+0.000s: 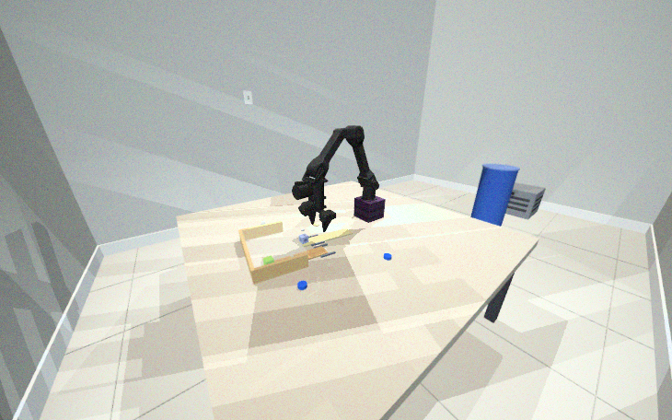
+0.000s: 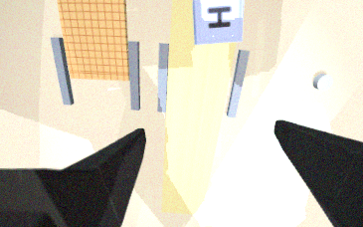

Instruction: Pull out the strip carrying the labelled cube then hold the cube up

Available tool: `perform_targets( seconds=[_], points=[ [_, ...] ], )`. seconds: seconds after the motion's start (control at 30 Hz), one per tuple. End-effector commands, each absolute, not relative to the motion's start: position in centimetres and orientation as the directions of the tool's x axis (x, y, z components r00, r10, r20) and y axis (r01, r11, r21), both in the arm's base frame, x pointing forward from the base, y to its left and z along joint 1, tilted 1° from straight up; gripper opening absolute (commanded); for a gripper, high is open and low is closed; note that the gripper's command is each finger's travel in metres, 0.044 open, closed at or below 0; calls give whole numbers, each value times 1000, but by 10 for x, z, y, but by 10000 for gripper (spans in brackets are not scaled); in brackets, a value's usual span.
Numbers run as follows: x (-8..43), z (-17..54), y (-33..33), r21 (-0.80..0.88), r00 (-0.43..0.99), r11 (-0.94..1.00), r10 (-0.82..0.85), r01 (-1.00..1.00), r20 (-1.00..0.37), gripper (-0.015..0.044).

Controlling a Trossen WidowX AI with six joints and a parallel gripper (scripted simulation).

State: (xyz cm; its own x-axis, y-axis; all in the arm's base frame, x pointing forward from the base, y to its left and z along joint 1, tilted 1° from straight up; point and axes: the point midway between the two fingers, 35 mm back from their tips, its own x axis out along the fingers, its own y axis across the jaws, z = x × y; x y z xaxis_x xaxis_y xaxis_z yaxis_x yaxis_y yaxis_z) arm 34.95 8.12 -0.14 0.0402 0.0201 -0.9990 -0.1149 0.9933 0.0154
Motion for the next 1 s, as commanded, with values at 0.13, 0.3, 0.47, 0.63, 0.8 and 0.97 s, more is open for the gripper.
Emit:
perform_targets(
  seconds=[0.13,0.3,0.47,0.63,0.8,0.97],
  points=[
    [379,5,80,18,46,993,24,-119,-999,440],
    [396,9,79,18,47,993,24,-119,-999,440],
    [414,13,79,18,49,993,24,-119,-999,440],
    [419,14,79,18,49,993,24,-119,-999,387],
    [420,6,79,18,49,993,24,-119,-999,256],
    [421,-2,79,18,49,993,24,-119,-999,250]
  ],
)
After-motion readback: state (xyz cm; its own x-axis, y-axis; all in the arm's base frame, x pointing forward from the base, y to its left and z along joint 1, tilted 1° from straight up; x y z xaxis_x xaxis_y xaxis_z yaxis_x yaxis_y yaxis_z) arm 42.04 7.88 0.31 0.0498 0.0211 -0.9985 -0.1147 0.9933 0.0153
